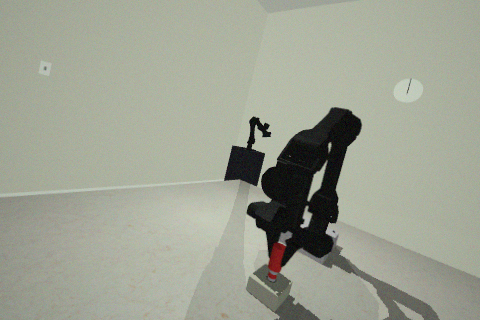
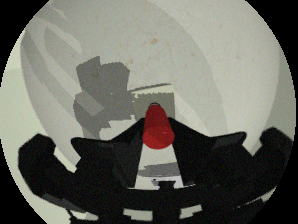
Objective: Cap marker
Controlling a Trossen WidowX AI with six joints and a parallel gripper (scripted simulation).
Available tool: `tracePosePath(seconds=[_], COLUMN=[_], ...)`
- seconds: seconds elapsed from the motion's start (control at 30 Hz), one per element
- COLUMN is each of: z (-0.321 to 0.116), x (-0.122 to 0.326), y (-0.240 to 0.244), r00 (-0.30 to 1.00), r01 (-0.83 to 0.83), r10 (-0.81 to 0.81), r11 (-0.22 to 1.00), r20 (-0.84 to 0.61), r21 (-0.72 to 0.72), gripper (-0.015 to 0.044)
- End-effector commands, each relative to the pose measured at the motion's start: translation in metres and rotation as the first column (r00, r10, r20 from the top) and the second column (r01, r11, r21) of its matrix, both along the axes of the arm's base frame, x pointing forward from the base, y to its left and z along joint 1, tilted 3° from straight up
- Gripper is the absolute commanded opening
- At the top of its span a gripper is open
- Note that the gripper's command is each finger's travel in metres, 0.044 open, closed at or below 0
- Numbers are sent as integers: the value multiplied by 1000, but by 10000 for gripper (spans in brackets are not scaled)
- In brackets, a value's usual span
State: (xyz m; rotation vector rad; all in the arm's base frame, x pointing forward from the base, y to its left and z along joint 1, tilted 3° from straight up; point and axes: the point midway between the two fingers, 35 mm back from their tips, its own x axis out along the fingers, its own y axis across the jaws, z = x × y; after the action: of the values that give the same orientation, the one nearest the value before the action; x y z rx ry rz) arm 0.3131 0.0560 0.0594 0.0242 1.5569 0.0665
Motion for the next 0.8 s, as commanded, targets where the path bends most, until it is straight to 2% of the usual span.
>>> tracePosePath(seconds=[0.0, 0.17, 0.7, 0.77], z=[-2, -2, -1, -1], x=[0, 0, 0, 0], y=[0, 0, 0, 0], r00=[1000, 1000, 1000, 1000], r01=[3, 3, 0, 0], r10=[-3, -3, 0, 0], r11=[1000, 1000, 1000, 1000], r20=[1, 1, -1, -1], r21=[0, 0, 0, 0], gripper=[0, 0, 420, 440])
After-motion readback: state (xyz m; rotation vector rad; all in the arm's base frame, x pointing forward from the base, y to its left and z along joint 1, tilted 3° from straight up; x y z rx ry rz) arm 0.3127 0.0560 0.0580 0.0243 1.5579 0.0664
